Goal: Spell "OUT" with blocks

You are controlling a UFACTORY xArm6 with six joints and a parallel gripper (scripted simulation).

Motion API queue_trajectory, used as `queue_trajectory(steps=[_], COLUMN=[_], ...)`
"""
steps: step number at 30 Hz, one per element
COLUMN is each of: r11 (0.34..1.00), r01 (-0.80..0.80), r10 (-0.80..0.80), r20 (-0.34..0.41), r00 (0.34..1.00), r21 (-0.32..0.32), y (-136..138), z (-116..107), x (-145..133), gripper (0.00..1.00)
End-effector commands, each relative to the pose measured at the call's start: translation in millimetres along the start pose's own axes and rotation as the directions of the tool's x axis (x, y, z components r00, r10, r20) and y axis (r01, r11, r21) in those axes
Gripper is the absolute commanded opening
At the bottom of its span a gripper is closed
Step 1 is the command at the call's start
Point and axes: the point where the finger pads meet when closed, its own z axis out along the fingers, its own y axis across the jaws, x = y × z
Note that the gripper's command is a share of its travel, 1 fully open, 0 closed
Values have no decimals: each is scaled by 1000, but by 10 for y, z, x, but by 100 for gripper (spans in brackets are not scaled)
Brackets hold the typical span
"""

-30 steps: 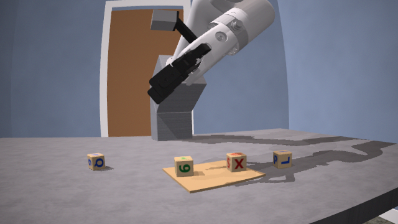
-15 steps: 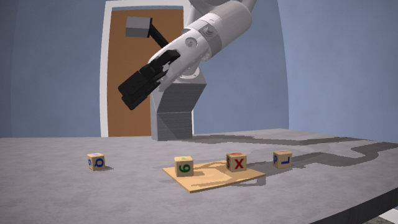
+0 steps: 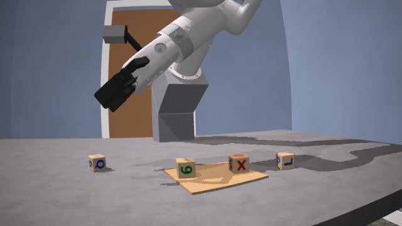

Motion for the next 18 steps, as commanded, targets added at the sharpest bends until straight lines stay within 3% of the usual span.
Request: queue_trajectory(steps=[1,11,18], r11=[1000,997,996], r01=[-1,-1,-1], r10=[1,4,5], r20=[21,41,43], r00=[1000,999,999], r21=[-8,-80,-87], y=[110,446,481], z=[83,208,218], x=[86,312,335], gripper=[100,100,100])
